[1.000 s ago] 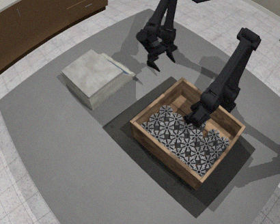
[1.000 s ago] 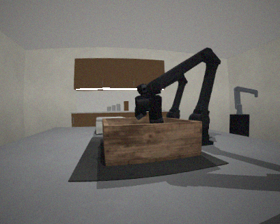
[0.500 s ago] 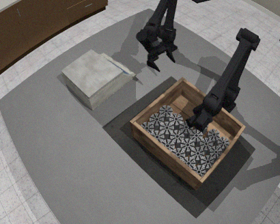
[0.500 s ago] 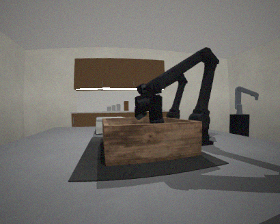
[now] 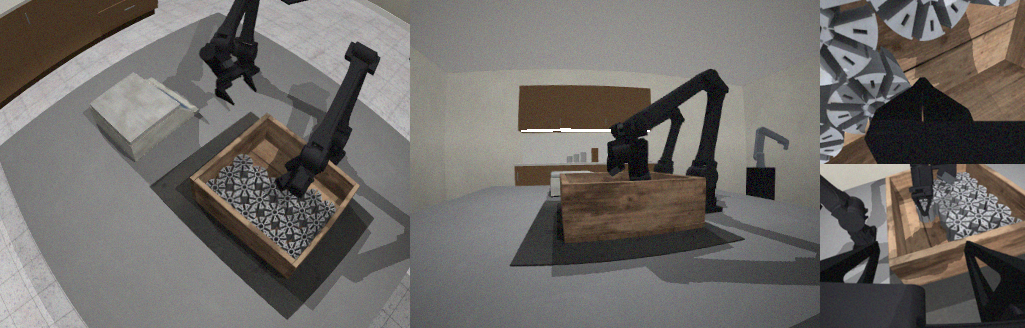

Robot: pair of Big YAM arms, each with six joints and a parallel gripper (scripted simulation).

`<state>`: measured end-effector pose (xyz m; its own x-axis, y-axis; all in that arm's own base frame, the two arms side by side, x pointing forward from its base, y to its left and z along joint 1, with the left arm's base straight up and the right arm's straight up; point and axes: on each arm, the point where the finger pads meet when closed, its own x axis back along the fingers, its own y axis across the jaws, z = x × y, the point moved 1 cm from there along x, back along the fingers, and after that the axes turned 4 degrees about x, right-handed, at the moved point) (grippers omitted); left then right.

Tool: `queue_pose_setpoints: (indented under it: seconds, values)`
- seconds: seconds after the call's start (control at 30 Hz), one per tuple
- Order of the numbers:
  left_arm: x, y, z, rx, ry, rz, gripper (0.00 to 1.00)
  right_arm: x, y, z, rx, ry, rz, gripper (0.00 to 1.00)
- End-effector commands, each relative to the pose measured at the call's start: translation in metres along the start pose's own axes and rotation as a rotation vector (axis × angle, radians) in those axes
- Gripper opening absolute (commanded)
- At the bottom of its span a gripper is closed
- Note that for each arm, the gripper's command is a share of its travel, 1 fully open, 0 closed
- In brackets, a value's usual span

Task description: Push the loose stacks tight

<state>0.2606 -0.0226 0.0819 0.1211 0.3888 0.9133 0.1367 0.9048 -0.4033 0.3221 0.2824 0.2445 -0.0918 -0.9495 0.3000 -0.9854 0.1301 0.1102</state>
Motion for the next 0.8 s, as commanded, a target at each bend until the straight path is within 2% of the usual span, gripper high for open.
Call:
queue_pose_setpoints:
  seconds: [0.0, 0.67, 0.77]
  values:
    - [0.018, 0.016, -0.018, -0.015, -0.035, -0.026, 0.00, 0.001, -0.002, -0.014, 0.029, -0.018, 0.006, 1.00]
    - [0.028, 0.040, -0.019, -0.017, -0.039, -0.030, 0.00, 0.001, -0.002, -0.014, 0.029, -0.018, 0.006, 1.00]
    - [0.020, 0.020, -0.012, -0.013, -0.041, -0.032, 0.00, 0.002, -0.006, -0.025, 0.054, -0.032, 0.012, 1.00]
